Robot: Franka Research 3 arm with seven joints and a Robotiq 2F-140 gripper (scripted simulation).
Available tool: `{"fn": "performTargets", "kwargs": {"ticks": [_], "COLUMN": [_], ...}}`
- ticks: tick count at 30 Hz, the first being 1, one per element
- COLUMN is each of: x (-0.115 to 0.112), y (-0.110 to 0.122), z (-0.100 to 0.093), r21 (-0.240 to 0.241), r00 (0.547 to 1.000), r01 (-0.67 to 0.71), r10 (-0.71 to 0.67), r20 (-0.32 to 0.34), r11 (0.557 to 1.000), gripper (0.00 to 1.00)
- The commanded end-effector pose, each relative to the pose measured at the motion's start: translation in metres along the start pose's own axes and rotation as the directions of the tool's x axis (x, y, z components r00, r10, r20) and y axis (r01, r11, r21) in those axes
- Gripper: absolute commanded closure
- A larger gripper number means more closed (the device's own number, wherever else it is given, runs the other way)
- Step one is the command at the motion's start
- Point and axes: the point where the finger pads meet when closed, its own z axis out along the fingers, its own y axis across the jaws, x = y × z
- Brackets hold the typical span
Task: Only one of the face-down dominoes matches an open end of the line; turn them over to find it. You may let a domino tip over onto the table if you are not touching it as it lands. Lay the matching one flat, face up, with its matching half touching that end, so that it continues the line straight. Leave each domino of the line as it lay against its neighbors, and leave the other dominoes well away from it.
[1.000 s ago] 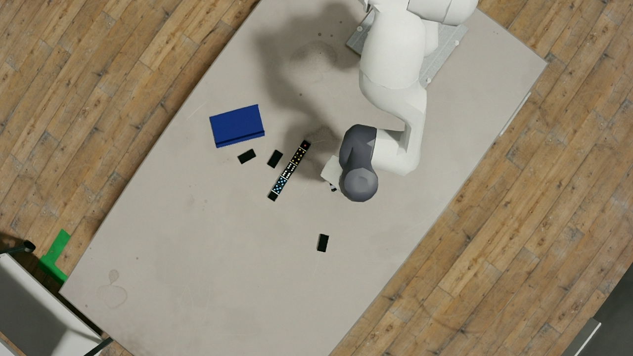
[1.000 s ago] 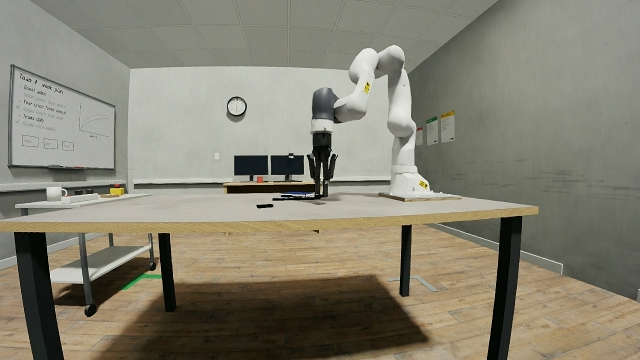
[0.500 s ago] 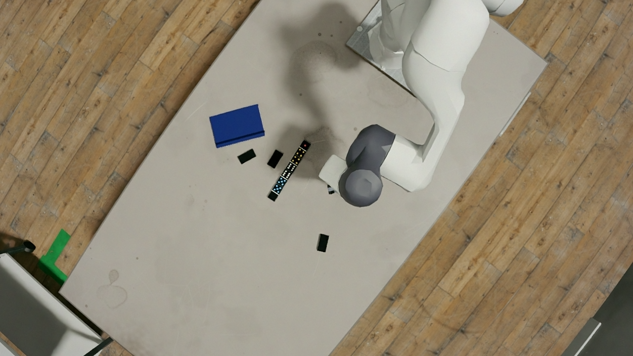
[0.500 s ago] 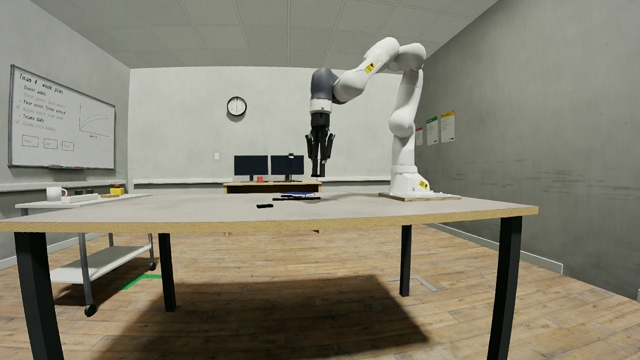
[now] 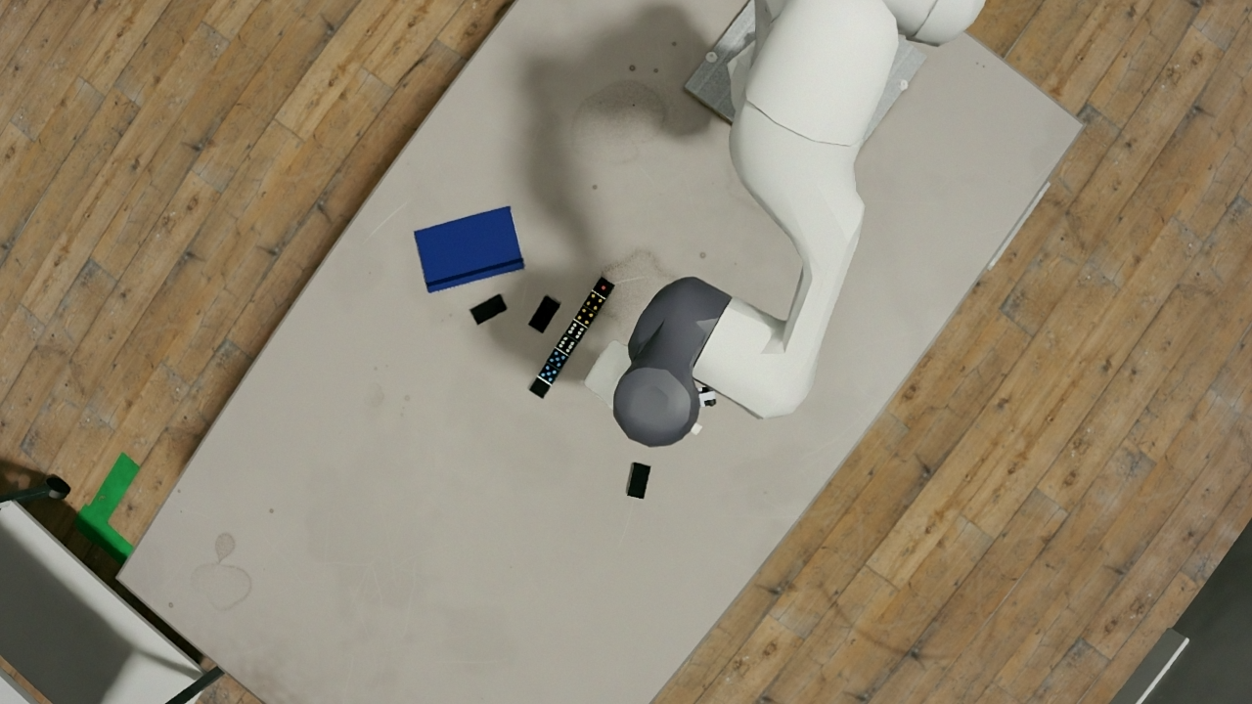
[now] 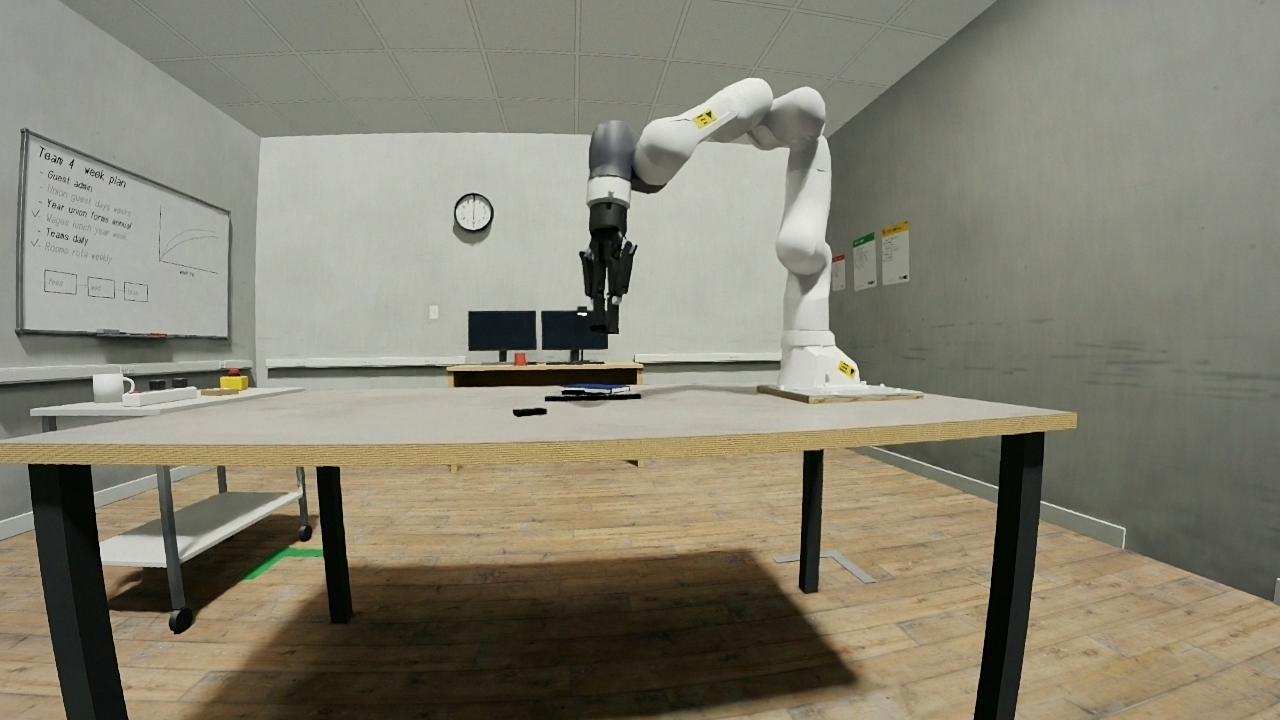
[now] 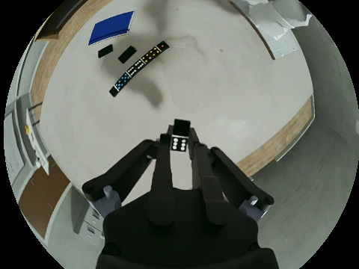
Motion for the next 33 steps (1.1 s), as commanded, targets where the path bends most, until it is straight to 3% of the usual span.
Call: {"fn": "performTargets", "kwargs": {"ticks": [1,2,4,6,12,18,28,33], "x": [-0.015,-0.017,-0.017,-0.014,0.014,0.017,0.017,0.018], "y": [-0.066,-0.085,-0.085,-0.143,-0.237,-0.243,-0.243,-0.243], "z": [-0.007,-0.007,-0.007,-0.001,0.028,0.031,0.031,0.042], "r21": [-0.007,-0.001,-0.001,0.012,0.043,0.084,0.084,0.084], "r00": [0.965,0.955,0.955,0.916,0.836,0.727,0.726,0.726], "r01": [-0.26,-0.296,-0.296,-0.401,-0.548,-0.681,-0.682,-0.682], "r10": [0.26,0.296,0.296,0.401,0.548,0.686,0.686,0.686], "r20": [-0.047,-0.038,-0.038,-0.027,-0.004,-0.045,-0.045,-0.045], "r11": [0.965,0.955,0.955,0.916,0.836,0.727,0.727,0.727], "gripper": [0.77,0.77,0.77,0.77,0.77,0.77,0.77,0.77]}}
